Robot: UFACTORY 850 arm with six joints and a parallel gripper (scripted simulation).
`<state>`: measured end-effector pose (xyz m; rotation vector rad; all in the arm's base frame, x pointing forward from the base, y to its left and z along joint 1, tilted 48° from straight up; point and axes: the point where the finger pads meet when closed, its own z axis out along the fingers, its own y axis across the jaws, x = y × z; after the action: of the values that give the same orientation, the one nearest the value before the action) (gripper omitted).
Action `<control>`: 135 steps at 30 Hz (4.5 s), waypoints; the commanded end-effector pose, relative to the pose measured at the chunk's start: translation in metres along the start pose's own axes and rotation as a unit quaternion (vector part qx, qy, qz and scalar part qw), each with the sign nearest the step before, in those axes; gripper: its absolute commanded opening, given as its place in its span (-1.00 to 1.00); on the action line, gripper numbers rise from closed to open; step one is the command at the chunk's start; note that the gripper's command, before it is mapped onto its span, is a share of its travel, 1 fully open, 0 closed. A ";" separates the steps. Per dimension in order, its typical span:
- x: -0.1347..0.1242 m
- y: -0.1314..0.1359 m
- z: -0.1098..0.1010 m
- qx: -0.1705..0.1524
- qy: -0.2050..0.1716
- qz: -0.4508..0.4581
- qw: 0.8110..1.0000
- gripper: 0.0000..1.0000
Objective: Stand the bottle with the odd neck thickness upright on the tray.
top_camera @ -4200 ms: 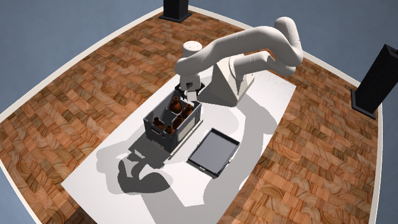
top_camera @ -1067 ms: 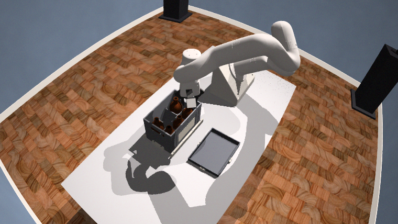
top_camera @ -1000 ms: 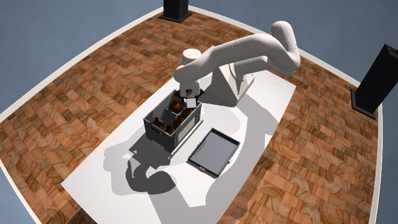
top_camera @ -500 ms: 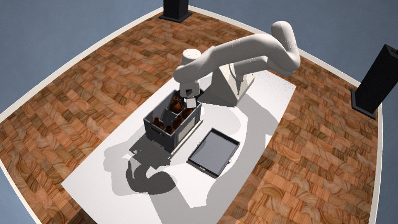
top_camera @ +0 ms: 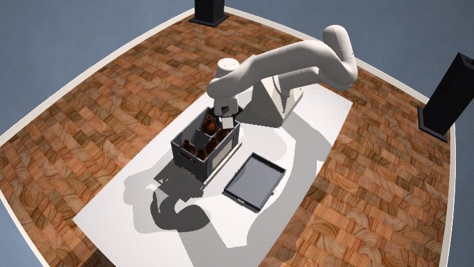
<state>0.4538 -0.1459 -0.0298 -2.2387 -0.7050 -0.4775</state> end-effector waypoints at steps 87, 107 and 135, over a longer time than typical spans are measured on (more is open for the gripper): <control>0.000 0.001 0.040 -0.001 0.000 0.000 1.000 -1.00; 0.000 0.001 0.040 -0.001 0.000 0.000 1.000 -1.00; 0.000 0.001 0.040 -0.001 0.000 0.000 1.000 0.30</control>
<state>0.4589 -0.1158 -0.0570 -2.2388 -0.7050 -0.4774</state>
